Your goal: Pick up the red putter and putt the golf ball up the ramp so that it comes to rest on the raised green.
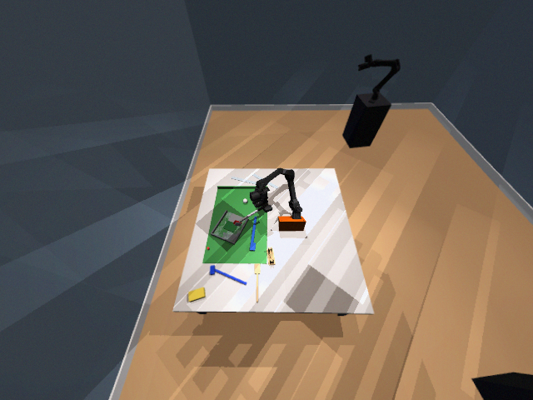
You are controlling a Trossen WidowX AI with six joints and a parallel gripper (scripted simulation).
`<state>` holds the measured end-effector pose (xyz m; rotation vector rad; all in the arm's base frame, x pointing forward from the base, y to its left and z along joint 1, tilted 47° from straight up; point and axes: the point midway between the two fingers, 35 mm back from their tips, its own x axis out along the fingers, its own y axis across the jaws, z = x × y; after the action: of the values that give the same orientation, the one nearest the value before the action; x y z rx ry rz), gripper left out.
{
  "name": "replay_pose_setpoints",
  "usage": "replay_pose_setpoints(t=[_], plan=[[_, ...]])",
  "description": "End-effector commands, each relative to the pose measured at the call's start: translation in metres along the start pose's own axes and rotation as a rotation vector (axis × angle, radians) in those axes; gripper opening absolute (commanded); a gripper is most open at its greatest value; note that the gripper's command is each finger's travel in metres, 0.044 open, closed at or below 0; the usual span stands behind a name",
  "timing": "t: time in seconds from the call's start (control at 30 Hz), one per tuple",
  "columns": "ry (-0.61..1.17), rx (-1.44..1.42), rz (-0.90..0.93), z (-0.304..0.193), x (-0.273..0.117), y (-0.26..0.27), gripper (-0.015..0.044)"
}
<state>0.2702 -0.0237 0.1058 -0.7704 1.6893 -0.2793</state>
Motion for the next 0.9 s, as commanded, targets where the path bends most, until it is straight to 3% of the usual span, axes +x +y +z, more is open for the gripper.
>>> replay_pose_setpoints(t=[0.0,0.53,0.87], plan=[[-0.006,0.152,-0.024,-0.016,-0.007,-0.022,0.0],[0.02,0.806,-0.139,-0.108,-0.024,-0.096,0.0],[0.022,0.857,-0.145,-0.112,-0.015,-0.1,0.0]])
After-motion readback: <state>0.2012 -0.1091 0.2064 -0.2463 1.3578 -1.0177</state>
